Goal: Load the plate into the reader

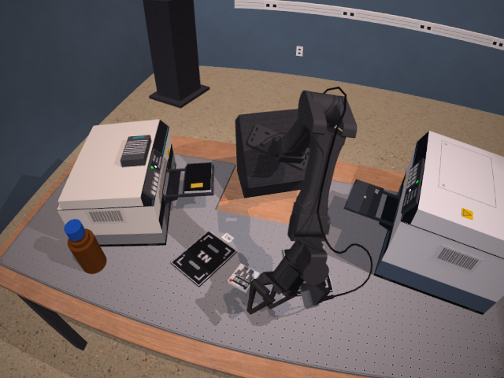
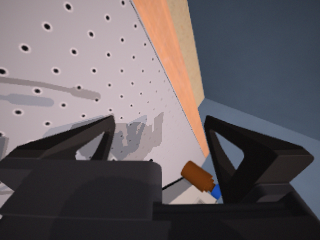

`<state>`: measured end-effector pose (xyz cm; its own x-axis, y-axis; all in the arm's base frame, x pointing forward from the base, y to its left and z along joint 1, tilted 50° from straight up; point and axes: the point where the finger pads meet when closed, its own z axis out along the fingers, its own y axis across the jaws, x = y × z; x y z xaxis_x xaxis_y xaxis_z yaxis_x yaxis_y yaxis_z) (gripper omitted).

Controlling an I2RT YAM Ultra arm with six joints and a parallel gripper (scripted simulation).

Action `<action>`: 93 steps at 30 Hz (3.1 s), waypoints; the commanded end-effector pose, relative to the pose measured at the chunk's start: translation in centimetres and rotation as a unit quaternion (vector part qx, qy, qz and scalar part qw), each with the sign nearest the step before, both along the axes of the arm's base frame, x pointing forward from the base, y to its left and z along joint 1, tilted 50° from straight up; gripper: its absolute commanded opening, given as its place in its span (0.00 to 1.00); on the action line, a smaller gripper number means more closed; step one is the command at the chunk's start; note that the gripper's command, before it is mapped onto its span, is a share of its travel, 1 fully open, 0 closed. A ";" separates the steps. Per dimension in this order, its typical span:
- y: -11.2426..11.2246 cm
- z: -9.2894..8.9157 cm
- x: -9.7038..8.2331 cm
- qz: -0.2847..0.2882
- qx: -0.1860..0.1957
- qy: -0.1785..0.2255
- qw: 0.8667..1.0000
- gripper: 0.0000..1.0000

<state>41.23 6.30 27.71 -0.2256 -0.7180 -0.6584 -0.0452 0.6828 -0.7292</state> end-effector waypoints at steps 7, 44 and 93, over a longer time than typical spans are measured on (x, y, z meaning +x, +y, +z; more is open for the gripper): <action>-2.3 -2.8 1.2 -0.007 0.017 0.038 0.999 1.00; -12.7 -9.6 1.9 -0.085 0.112 0.195 0.971 1.00; -22.1 -20.9 -6.3 -0.156 0.278 0.393 0.862 1.00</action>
<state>35.50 -14.80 6.65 -0.8735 -0.1854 -0.4502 -0.1352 0.9807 -0.1415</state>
